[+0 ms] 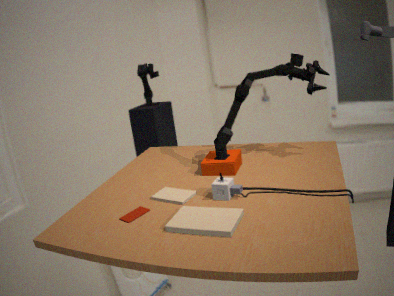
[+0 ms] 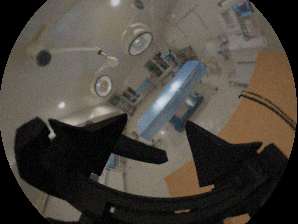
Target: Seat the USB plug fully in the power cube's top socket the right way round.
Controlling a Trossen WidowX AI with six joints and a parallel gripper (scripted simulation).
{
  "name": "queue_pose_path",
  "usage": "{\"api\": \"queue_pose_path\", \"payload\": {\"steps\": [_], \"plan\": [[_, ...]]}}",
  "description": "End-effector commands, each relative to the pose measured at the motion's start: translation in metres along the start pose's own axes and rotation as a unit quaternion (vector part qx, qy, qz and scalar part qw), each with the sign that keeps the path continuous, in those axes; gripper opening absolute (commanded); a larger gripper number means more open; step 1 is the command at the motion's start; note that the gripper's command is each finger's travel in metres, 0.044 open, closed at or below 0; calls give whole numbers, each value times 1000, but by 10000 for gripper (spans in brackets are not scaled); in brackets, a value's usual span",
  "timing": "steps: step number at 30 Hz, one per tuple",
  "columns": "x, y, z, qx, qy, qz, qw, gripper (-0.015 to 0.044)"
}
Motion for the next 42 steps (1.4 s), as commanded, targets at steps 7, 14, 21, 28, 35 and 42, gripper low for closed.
{"api": "queue_pose_path", "payload": {"steps": [7, 14, 21, 28, 35, 42], "plan": [[25, -42, -95, -125, 105, 17, 987, 440], [29, -83, -214, -259, 211, 87, 938, 440], [-2, -114, -339, -360, 288, 206, 863, 440], [-69, -127, -452, -413, 311, 350, 781, 440], [-166, -115, -541, -419, 268, 494, 713, 440], [-277, -70, -587, -391, 148, 599, 684, 440]]}}
Point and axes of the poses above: the point midway between the two fingers, 35 mm back from their tips, its own x axis out along the fingers, its own z axis across the jaws, y = z × x, the point moved 4 cm from there along -x, back along the fingers, and after that the axes turned 15 degrees about -x, right-handed, at the moved point
